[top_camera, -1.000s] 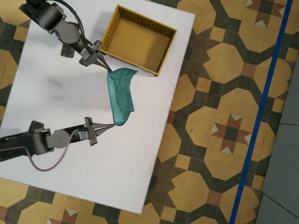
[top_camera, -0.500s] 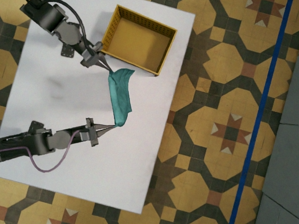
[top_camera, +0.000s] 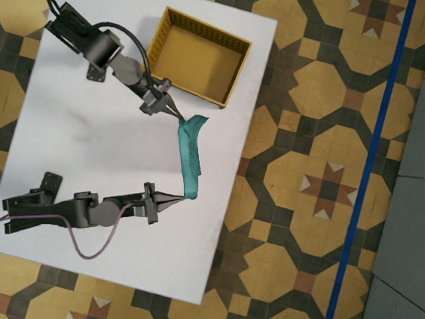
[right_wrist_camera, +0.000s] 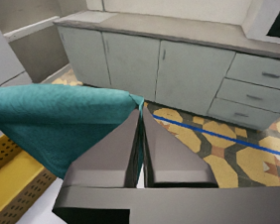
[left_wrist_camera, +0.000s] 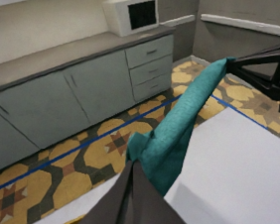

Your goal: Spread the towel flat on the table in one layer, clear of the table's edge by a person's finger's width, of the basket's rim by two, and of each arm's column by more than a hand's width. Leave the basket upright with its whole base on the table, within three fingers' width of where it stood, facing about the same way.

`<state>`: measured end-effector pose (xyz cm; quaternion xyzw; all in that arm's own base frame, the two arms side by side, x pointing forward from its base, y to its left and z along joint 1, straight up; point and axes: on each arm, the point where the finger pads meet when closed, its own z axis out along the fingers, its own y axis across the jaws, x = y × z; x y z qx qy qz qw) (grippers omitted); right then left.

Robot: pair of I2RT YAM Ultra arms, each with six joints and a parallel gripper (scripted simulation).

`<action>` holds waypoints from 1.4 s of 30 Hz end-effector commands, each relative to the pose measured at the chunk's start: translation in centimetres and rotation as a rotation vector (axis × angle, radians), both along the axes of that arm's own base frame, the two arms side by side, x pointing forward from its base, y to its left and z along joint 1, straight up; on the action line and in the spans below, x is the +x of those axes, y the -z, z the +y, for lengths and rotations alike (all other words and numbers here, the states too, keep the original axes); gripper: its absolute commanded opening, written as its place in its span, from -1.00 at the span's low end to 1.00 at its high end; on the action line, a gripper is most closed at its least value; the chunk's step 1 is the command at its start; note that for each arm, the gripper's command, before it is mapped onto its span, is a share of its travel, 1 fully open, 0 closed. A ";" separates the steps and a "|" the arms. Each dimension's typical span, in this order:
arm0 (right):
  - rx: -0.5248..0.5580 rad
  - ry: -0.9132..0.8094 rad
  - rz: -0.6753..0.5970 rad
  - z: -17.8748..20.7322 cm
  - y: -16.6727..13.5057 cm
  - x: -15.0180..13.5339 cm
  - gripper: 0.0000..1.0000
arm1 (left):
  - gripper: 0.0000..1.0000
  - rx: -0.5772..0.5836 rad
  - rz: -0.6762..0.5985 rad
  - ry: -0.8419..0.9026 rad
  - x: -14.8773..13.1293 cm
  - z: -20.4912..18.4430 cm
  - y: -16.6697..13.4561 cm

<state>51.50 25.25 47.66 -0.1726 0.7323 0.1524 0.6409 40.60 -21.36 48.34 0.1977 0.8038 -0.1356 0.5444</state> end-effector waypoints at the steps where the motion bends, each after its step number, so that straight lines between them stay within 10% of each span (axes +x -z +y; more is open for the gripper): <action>1: 0.126 0.038 -0.264 -1.0 -3.4 1.1 -1.00 | -1.00 -0.034 -0.085 -0.015 1.4 0.1 -2.5; 13: 0.133 0.034 -0.276 -0.5 -3.6 1.6 -1.00 | -1.00 -0.025 -0.069 -0.015 1.3 0.1 -2.0; 26: 0.265 0.105 -0.596 -2.7 -3.4 7.9 -1.00 | -1.00 -0.087 -0.193 -0.026 7.5 -2.5 -2.6; 42: 0.263 0.101 -0.589 -2.2 -2.8 8.4 -1.00 | -1.00 -0.083 -0.183 -0.022 7.6 -2.8 -2.1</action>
